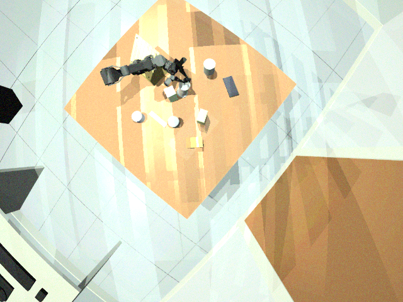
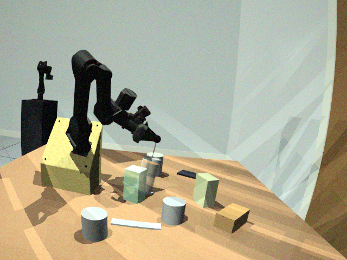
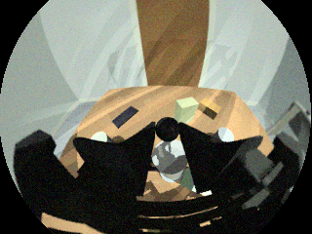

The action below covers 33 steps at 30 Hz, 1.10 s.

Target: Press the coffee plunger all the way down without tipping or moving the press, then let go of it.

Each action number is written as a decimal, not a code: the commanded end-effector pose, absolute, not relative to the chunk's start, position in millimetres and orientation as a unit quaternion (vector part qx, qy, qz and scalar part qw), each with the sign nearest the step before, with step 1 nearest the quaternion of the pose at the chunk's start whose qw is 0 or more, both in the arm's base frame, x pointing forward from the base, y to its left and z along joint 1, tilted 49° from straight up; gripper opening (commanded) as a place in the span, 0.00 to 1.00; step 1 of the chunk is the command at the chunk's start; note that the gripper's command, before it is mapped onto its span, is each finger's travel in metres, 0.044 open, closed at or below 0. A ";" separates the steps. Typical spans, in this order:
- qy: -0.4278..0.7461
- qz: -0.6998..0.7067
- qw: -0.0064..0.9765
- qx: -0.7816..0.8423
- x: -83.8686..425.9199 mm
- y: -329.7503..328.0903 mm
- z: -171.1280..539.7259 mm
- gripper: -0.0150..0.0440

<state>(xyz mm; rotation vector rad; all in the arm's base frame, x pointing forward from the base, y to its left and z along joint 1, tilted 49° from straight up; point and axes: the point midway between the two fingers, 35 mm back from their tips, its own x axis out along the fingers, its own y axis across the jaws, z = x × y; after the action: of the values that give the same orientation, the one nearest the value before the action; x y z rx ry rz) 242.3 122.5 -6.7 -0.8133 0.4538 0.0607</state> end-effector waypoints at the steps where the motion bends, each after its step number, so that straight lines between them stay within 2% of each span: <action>1: 0.248 0.016 0.871 -0.423 235.4 94.6 -24.0 0.45; 33: 0.242 0.015 0.872 -0.425 258.4 95.4 -38.0 0.45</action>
<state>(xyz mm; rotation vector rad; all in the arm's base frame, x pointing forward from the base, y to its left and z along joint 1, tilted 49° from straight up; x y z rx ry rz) 260.2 105.3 -32.2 -0.8512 0.4728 0.0515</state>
